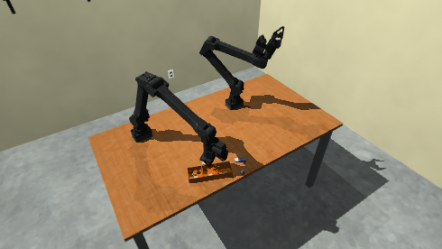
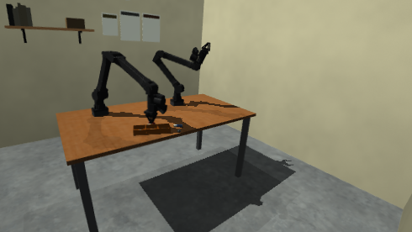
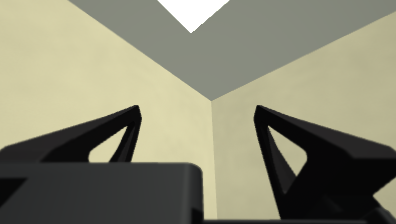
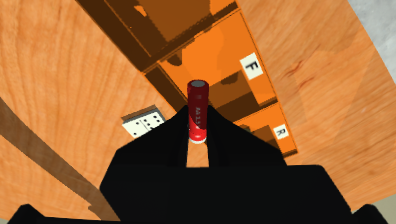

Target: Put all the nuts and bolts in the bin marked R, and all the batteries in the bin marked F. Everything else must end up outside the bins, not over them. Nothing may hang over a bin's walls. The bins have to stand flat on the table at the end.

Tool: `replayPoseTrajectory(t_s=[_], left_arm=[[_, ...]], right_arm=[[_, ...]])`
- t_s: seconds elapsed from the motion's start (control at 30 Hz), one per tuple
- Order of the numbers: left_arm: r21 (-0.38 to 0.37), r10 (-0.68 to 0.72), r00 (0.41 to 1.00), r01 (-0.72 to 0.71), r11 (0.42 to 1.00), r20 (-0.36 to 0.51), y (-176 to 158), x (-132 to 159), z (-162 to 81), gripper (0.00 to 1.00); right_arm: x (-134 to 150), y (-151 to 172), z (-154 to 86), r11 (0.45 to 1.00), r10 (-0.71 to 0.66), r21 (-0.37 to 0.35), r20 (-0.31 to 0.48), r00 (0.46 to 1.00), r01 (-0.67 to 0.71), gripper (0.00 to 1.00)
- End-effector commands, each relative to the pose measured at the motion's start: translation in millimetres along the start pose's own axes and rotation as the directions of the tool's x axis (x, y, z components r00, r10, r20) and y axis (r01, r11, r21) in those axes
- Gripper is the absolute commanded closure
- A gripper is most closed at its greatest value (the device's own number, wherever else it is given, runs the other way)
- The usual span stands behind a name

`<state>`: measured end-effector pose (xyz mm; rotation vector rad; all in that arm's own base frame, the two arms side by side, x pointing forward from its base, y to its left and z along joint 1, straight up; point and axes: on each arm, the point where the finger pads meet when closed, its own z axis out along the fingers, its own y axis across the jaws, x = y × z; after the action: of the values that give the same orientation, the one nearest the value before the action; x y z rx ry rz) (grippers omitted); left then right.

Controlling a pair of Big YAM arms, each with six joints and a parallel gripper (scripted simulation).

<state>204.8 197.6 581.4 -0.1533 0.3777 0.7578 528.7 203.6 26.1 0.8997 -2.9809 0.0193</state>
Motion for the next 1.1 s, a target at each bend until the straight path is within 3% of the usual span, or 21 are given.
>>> replayPoseTrajectory(t_s=[0.0, 0.03, 0.07, 0.13, 0.33, 0.57, 1.07], left_arm=[[-0.006, 0.016, 0.999, -0.016, 1.0, 0.032, 4, -11, 1, 0.0], [-0.006, 0.016, 0.999, -0.016, 1.0, 0.032, 4, -11, 1, 0.0], [-0.006, 0.016, 0.999, -0.016, 1.0, 0.032, 4, -11, 1, 0.0], [-0.006, 0.016, 0.999, -0.016, 1.0, 0.032, 4, -11, 1, 0.0], [-0.006, 0.016, 0.999, -0.016, 1.0, 0.032, 4, -11, 1, 0.0], [-0.006, 0.016, 0.999, -0.016, 1.0, 0.032, 4, -11, 1, 0.0], [-0.006, 0.016, 0.999, -0.016, 1.0, 0.032, 4, -11, 1, 0.0]], right_arm=[[-32, -21, -47, 0.988, -0.151, 0.021, 0.049, 0.987, 0.151, 0.91], [-29, -20, -43, 0.984, -0.176, 0.022, 0.043, 0.983, 0.175, 0.91], [-11, -16, -25, 0.979, -0.202, 0.015, 0.024, 0.979, 0.201, 0.91], [-15, -2, -26, 0.969, -0.248, 0.016, 0.025, 0.968, 0.248, 0.91], [-15, -3, -25, 0.941, -0.338, 0.02, 0.028, 0.941, 0.338, 0.91], [-12, -15, -25, 0.846, -0.533, 0.04, 0.057, 0.844, 0.532, 0.91], [-9, -14, -25, 0.838, -0.545, 0.044, 0.058, 0.836, 0.543, 0.91]])
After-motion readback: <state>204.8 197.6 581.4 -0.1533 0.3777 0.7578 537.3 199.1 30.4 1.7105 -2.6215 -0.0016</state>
